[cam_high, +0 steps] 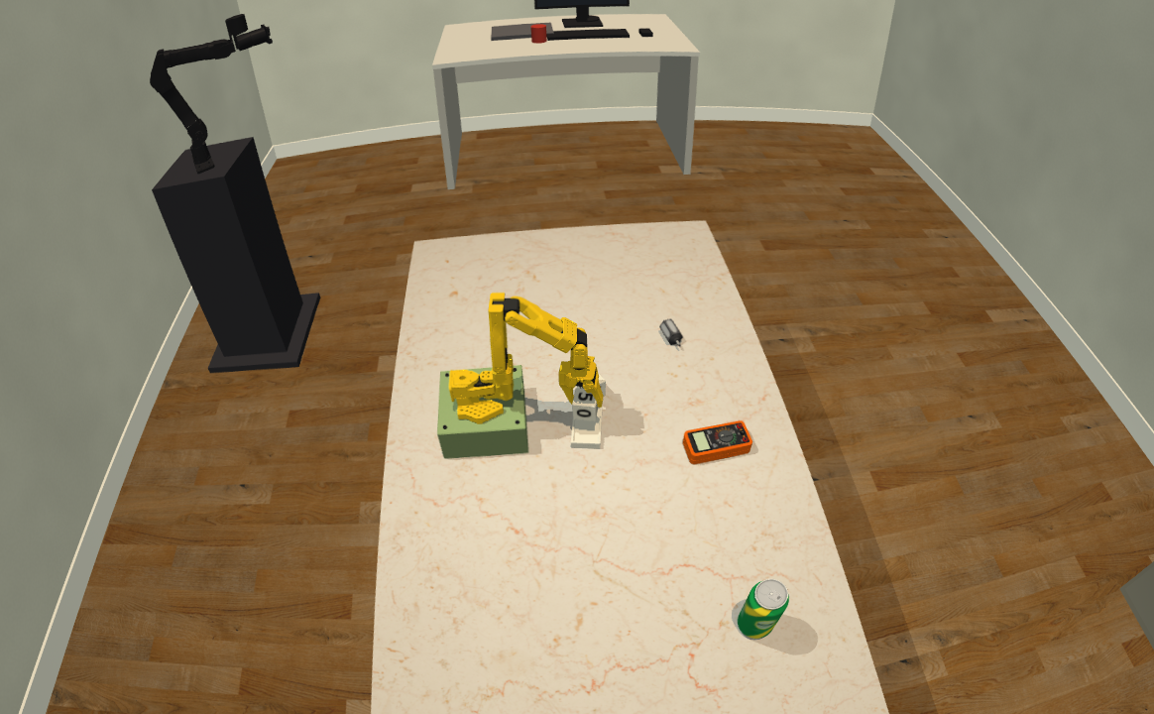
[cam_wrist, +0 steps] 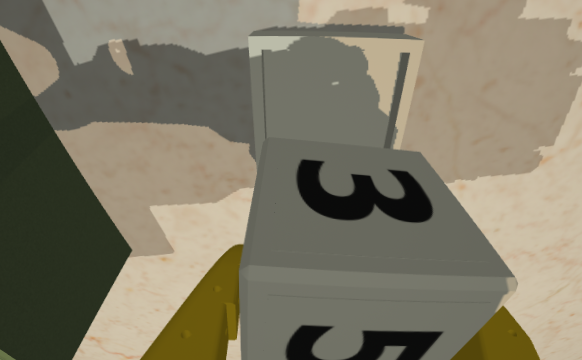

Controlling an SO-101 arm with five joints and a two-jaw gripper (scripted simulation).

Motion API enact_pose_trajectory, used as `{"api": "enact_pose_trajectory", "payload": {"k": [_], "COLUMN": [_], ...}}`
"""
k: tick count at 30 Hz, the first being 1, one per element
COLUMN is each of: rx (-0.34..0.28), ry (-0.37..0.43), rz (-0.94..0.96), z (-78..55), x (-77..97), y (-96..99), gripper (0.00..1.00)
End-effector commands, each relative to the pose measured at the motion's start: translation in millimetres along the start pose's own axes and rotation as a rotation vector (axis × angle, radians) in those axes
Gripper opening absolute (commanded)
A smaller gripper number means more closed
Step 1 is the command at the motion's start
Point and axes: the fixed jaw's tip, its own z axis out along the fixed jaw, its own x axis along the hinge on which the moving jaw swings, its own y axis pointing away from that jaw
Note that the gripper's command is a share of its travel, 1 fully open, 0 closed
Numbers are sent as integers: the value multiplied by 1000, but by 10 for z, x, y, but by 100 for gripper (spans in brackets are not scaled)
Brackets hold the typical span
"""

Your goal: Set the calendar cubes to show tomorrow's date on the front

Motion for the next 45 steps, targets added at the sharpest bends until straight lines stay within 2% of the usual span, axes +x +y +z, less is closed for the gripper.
{"api": "enact_pose_trajectory", "payload": {"k": [1,10,11,45], "rx": [11,11,31,31], "ry": [-2,-2,-6,-6], "rz": [-61,-90,-91,-90], "z": [-23,-23,-69,-70], "x": [-126,-172,-184,-190], "y": [3,16,-20,-41], "gripper": [0,0,0,0]}}
